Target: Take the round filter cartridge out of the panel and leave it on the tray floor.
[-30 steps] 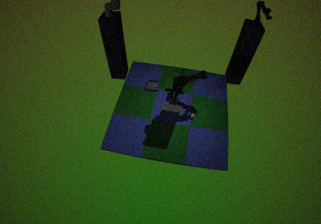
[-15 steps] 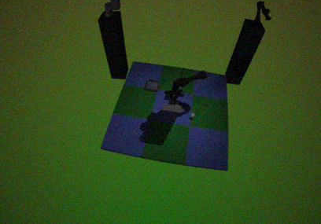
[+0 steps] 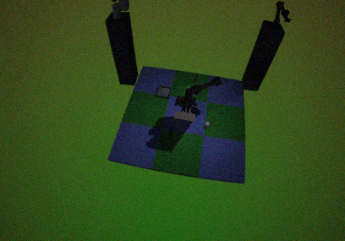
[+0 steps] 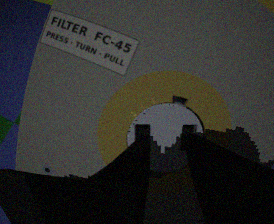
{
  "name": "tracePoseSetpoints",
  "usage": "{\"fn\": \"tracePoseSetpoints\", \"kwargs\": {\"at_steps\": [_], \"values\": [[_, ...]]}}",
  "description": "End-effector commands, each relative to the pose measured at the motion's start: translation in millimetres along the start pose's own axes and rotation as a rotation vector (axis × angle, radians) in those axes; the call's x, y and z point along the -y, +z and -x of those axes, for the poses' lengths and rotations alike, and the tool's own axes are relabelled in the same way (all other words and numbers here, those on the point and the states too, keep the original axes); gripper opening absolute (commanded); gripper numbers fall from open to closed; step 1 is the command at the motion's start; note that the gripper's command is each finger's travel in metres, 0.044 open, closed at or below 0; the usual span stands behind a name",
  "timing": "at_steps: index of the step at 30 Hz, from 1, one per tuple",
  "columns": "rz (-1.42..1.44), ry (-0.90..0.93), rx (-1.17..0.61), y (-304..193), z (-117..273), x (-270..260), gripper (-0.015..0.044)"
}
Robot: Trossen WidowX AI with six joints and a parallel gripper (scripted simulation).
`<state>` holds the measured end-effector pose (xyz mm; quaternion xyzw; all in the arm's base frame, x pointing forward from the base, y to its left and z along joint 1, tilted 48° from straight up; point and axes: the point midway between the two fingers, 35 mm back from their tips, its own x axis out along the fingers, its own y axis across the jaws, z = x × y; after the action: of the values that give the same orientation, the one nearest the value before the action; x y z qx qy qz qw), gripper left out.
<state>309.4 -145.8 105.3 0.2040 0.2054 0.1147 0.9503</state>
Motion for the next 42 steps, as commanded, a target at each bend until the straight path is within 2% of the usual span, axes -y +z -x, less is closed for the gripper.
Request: {"fn": "tracePoseSetpoints", "kwargs": {"at_steps": [1,42], "values": [[-0.011,-0.002,-0.004,-4.3,-1.2,-0.1,0.0102],[-0.011,-0.002,-0.004,-2.3,-7.7,0.4,0.0102]]}}
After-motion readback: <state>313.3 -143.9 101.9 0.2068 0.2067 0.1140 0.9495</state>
